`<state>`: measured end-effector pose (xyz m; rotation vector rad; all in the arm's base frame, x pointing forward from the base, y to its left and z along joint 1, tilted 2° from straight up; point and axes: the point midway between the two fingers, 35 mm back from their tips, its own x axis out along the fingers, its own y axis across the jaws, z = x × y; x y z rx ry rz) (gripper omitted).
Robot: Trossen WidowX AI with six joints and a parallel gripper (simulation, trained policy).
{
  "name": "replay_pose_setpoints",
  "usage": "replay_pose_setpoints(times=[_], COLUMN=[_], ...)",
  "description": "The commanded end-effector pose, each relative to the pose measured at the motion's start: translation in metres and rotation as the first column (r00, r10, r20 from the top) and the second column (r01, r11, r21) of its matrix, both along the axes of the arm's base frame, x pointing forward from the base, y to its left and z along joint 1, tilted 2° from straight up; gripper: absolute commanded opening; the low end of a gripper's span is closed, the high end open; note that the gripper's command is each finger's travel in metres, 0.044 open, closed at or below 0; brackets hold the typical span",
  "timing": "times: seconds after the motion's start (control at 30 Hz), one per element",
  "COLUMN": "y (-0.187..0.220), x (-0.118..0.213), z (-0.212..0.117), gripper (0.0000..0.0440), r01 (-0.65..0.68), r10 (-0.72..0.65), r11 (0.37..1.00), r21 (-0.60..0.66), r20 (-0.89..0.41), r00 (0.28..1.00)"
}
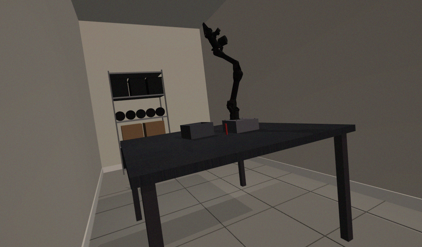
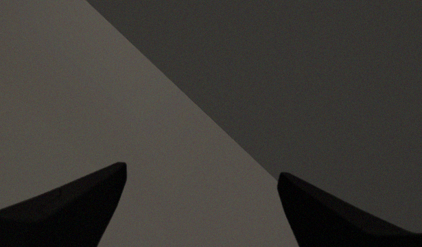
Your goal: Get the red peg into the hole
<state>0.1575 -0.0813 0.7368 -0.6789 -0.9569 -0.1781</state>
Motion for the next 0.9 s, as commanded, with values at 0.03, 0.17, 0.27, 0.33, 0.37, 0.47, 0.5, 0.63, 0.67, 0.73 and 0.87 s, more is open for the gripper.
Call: replay_pose_setpoints(times=[0.03,0.17,0.27,0.33,0.37,0.47,0.5,0.63,0.67,0.73,0.87], y=[-0.017,-0.05,-0.073,-0.087,-0.094,-0.114,-0.12,-0.142,-0.146,-0.155,-0.169], x=[0.009,0.029,0.043,0.053,0.057,0.072,0.076,0.095,0.099,0.108,0.126], z=[-0.006,-0.022,-0.037,-0.047,-0.053,-0.071,-0.078,-0.105,-0.113,-0.128,-0.16], gripper=[0.0433,0.044,0.044,0.044,0.044,0.044,0.044,0.044,0.044,0.044,0.044], r01=[0.014,0.023,0.031,0.039,0.044,0.061,0.067,0.097,0.106,0.125,0.167], r10=[-0.013,-0.01,0.0,0.009,0.014,0.031,0.037,0.068,0.077,0.095,0.136], r11=[0.998,0.983,0.961,0.941,0.93,0.891,0.877,0.81,0.792,0.753,0.669], r21=[0.055,0.183,0.275,0.335,0.365,0.449,0.476,0.578,0.602,0.646,0.724], r20=[-0.02,-0.074,-0.114,-0.141,-0.154,-0.194,-0.207,-0.258,-0.27,-0.294,-0.341], r00=[1.0,0.997,0.993,0.99,0.988,0.981,0.978,0.964,0.96,0.951,0.93])
